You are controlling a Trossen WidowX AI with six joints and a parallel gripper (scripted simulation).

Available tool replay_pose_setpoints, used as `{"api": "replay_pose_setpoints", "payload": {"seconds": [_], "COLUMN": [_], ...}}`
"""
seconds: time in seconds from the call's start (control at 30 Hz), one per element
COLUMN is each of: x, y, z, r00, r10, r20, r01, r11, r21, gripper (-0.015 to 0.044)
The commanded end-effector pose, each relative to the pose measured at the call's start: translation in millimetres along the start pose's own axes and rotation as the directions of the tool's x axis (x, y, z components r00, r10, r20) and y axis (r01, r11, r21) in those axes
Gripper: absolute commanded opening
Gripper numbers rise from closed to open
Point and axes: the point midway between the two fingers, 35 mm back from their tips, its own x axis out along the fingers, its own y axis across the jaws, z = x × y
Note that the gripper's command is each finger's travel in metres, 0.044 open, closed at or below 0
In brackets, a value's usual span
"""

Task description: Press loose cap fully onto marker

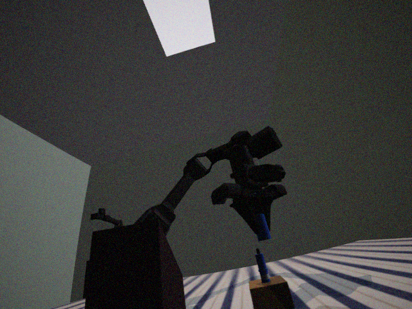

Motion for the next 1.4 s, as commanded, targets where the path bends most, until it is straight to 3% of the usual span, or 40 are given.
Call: {"api": "replay_pose_setpoints", "payload": {"seconds": [0.0, 1.37], "x": [-3.9, 42.8], "y": [-2.9, -4.1], "z": [-13.5, -22.7], "r00": [1.000, 1.000], "r10": [-0.005, -0.005], "r20": [-0.002, -0.005], "r01": [0.005, 0.005], "r11": [1.000, 1.000], "r21": [0.012, 0.014], "gripper": [0.0000, 0.0000]}}
